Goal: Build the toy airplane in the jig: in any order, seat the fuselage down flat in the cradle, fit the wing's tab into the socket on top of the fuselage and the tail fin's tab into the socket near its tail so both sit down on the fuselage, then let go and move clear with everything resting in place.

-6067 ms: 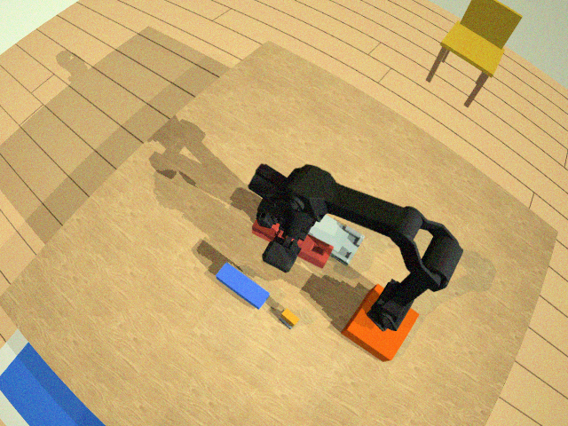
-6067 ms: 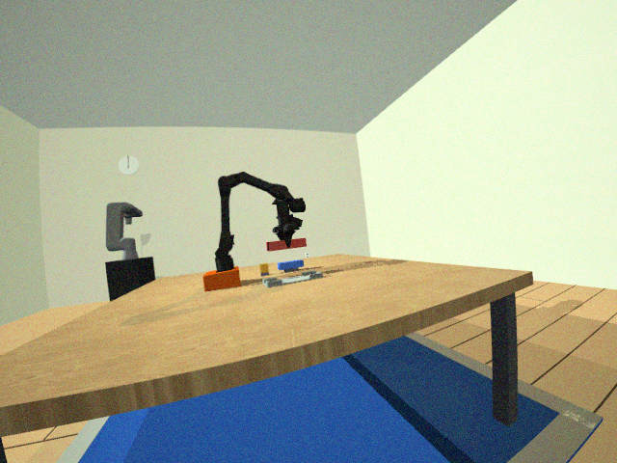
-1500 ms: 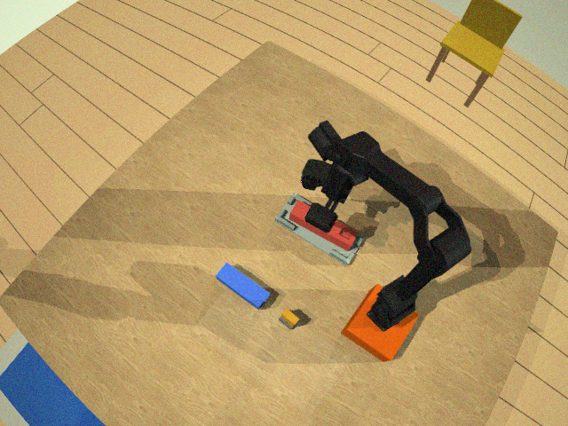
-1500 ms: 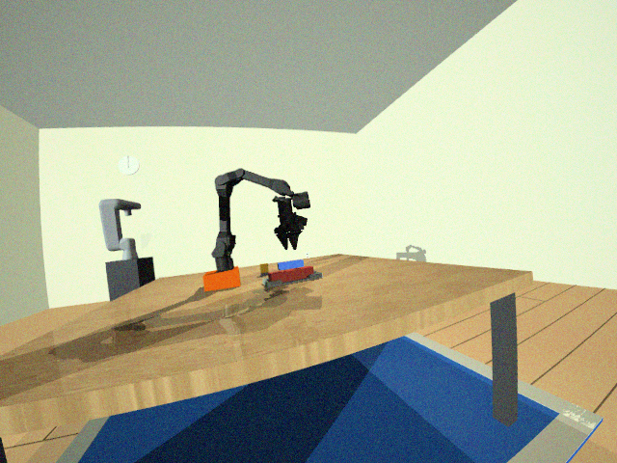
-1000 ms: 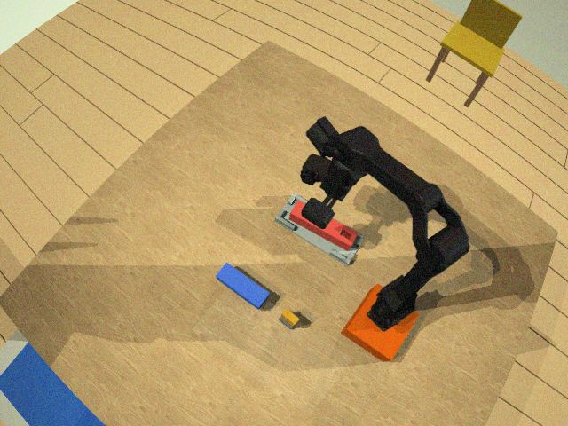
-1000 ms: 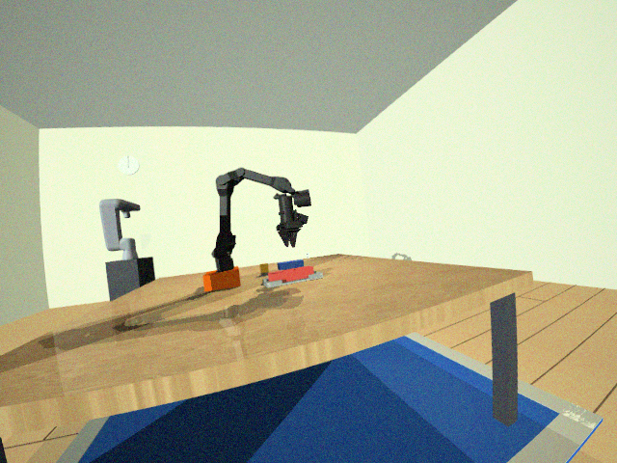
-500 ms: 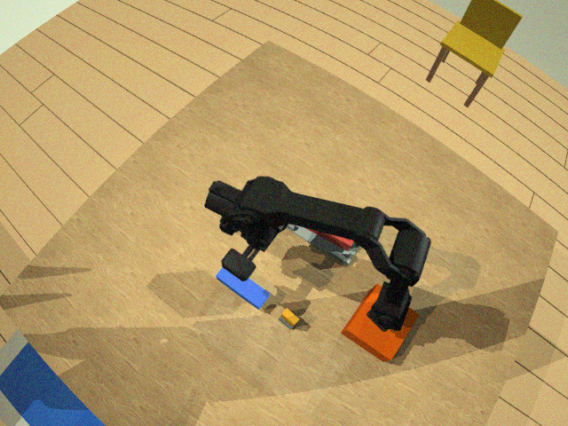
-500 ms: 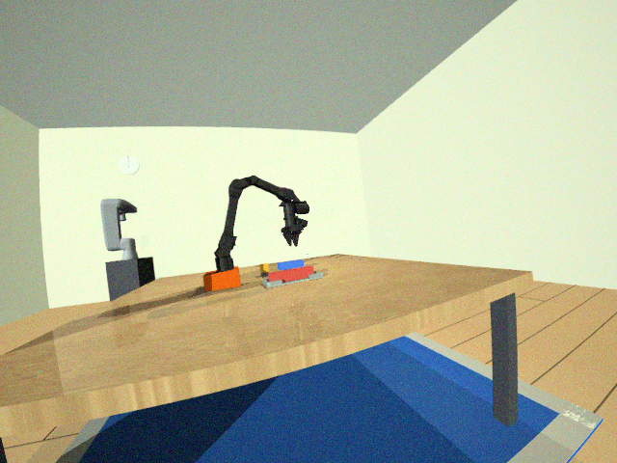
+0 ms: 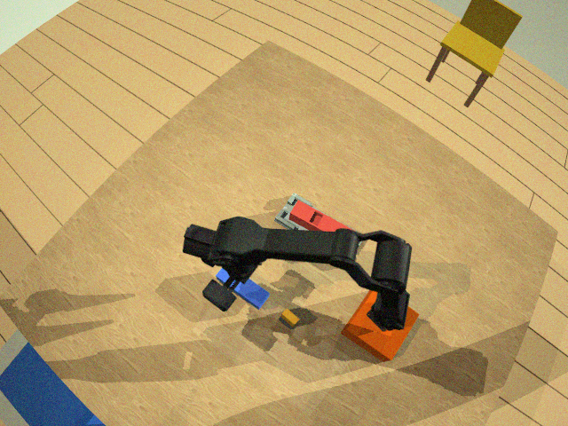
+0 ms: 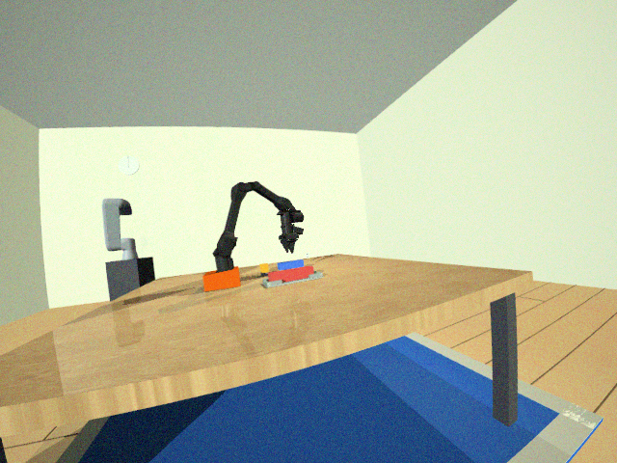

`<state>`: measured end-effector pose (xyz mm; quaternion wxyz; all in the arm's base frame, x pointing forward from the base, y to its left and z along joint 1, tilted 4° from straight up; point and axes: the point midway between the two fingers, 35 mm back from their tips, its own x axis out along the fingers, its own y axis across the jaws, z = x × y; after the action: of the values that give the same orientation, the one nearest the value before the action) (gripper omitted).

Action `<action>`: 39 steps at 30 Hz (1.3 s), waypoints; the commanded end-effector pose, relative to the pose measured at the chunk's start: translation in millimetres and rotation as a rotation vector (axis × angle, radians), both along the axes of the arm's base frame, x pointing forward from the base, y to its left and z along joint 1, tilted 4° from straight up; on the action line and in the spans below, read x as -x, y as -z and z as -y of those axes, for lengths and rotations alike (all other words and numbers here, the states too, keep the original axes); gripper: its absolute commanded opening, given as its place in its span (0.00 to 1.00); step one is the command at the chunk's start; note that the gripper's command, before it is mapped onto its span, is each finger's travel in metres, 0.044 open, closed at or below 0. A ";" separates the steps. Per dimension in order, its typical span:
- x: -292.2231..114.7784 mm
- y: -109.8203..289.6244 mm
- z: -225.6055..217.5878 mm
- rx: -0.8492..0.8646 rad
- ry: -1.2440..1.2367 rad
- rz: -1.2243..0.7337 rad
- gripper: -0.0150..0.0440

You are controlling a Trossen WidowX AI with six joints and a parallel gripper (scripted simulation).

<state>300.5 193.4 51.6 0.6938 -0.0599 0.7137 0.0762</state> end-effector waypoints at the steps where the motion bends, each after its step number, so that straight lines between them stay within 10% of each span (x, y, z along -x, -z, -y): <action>1: 2.8 13.1 0.5 0.005 0.004 -0.010 1.00; 36: 5.4 71.5 -0.3 0.005 0.004 -0.010 1.00; 39: 5.4 71.5 -0.3 0.005 0.004 -0.010 0.87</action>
<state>295.0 193.2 -19.1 0.6895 -0.0623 0.7178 0.0740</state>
